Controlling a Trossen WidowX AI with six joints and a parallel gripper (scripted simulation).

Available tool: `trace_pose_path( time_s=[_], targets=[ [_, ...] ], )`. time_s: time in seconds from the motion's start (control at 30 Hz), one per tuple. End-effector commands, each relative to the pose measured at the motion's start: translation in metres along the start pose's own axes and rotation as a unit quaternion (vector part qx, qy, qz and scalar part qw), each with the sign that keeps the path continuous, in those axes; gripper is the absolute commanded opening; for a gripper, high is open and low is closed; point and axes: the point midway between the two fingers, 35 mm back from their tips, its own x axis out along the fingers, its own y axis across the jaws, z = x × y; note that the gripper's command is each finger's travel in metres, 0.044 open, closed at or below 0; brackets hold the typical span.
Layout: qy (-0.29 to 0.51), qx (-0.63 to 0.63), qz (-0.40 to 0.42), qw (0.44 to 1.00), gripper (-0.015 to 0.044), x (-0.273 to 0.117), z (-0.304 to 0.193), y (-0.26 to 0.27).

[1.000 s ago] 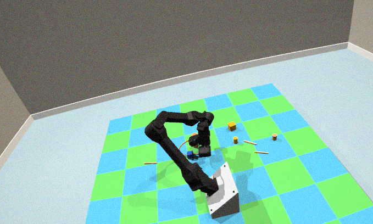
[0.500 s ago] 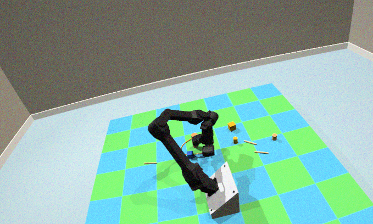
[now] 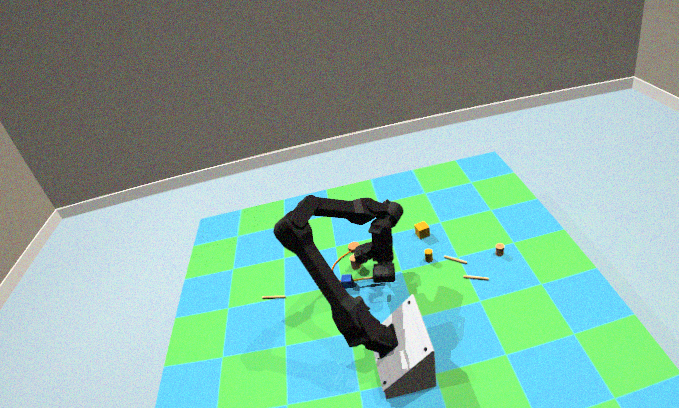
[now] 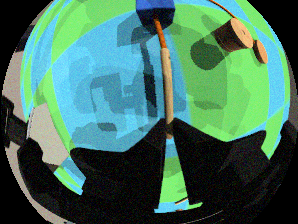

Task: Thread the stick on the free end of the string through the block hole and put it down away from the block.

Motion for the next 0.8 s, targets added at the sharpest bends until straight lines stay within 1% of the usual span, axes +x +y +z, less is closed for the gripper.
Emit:
trace_pose_path(
  time_s=[0.0,0.2,0.4,0.47,0.57,0.63,0.77],
  targets=[
    [0.000,0.001,-0.011,1.000,0.0000,0.006,-0.008,0.002],
    [0.000,0.001,-0.020,1.000,0.0000,0.012,-0.013,0.003],
    [0.001,-0.001,-0.017,1.000,0.0157,0.010,-0.011,0.002],
    [0.002,0.000,-0.016,1.000,0.0210,0.000,-0.011,0.002],
    [0.003,0.006,-0.012,1.000,0.0210,-0.047,-0.009,0.005],
    [0.001,0.009,-0.009,1.000,0.0210,-0.068,-0.006,0.009],
    [0.001,0.009,-0.009,1.000,0.0210,-0.071,-0.006,0.010]
  ],
)
